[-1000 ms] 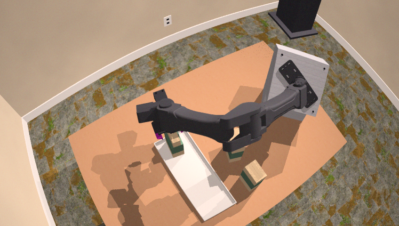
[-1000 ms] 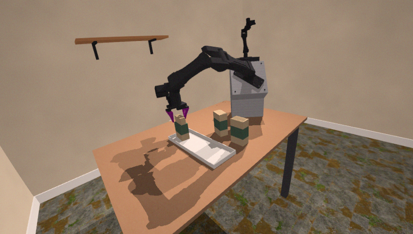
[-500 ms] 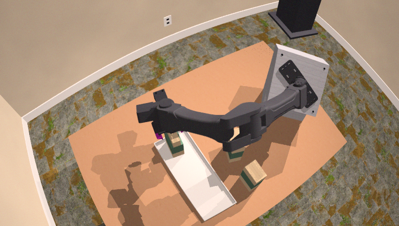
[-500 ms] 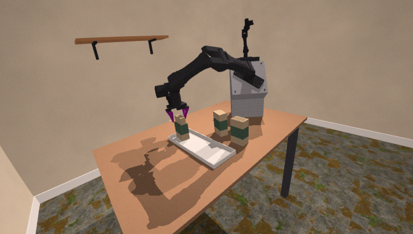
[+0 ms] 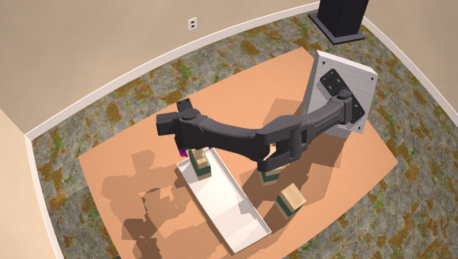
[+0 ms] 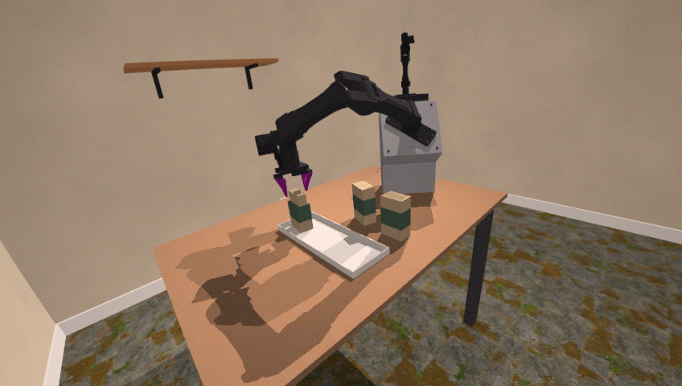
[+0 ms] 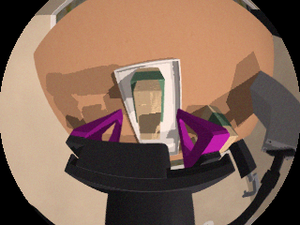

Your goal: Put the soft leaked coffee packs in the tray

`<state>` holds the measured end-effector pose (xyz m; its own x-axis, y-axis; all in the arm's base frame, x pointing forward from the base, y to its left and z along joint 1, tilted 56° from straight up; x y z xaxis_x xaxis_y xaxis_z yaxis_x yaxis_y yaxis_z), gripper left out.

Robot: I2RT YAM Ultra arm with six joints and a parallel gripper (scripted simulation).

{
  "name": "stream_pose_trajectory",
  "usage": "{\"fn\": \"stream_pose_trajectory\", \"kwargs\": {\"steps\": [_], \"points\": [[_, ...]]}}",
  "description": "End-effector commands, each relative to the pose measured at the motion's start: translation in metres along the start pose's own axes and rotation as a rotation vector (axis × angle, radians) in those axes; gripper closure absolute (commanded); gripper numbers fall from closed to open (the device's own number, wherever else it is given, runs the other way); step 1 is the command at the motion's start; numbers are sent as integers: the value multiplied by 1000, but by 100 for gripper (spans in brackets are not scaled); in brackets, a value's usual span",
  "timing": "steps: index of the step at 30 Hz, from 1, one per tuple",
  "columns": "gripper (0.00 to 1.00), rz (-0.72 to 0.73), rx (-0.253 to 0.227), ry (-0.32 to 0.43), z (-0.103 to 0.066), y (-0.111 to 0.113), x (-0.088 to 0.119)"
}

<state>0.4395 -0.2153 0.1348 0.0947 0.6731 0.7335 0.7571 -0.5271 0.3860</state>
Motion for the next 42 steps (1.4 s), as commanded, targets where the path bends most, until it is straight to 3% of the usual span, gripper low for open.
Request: {"fn": "stream_pose_trajectory", "kwargs": {"steps": [1, 4, 17, 18, 21, 27, 30, 33, 39, 42], "points": [[21, -24, -50, -22, -59, 12, 4], [21, 6, -30, -17, -65, 7, -8], [21, 6, -27, -26, -67, 6, -8], [21, -14, -39, -29, -72, 8, 1], [21, 23, -15, -23, -67, -6, 7], [21, 15, -26, -25, -67, -18, 20], [21, 40, -37, -30, -73, -38, 31], [21, 49, -22, -22, -67, -66, 51], [21, 101, -33, -26, -68, -134, 72], [21, 112, -20, -20, -61, -168, 82]]}}
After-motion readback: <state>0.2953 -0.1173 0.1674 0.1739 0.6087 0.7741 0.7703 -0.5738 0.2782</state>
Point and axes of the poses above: the point where the finger pads meet when closed, its own z axis out along the fingers, its own y axis across the jaws, x = y × z, the point moved 5 cm from there along -z, back along the fingers, and after that the axes turned 8 degrees about z, right-handed, at the moved point
